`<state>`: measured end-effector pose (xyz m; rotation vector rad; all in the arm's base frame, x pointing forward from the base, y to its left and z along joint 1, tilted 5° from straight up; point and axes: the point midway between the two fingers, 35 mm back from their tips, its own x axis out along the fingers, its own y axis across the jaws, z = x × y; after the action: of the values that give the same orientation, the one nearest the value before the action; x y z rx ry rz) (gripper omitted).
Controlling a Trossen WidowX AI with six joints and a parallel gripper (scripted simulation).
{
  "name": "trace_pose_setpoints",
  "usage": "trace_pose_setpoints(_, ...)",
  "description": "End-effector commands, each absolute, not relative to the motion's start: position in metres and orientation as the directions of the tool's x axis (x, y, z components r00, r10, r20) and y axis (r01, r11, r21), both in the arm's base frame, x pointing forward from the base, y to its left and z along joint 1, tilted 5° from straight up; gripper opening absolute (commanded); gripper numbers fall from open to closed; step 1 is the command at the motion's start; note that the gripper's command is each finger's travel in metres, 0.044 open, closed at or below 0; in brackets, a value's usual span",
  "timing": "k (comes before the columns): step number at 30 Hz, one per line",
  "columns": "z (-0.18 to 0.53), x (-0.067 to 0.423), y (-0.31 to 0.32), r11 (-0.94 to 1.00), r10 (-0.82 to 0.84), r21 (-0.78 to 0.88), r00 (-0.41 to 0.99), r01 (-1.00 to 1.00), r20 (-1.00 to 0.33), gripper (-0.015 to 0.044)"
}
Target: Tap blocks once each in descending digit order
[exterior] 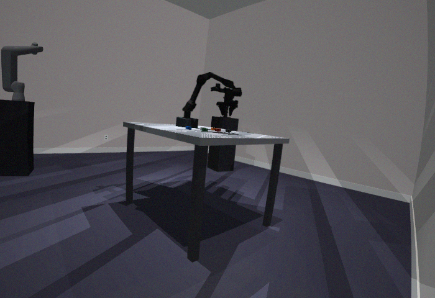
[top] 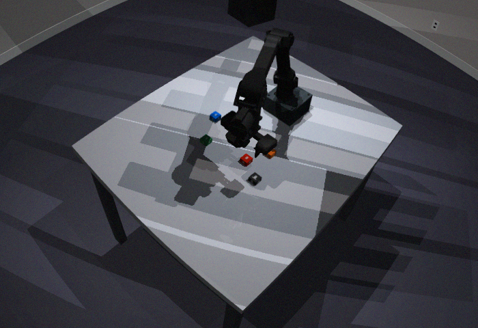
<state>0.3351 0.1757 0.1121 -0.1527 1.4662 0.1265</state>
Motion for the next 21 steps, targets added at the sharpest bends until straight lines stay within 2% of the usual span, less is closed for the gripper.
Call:
trace_pose_setpoints(1, 0.109, 0.314, 0.221, 0.984, -0.012, -0.029, 0.1, -0.175, -0.995, 0.04)
trace_pose_setpoints(7, 0.109, 0.312, 0.224, 0.984, -0.011, -0.029, 0.1, -0.175, -0.995, 0.04)
trace_pose_setpoints(13, 0.032, 0.32, 0.223, 0.984, -0.012, -0.029, 0.1, -0.175, -0.995, 0.0242)
trace_pose_setpoints(21, 0.028, 0.32, 0.223, 0.984, -0.012, -0.029, 0.1, -0.175, -0.995, 0.0032)
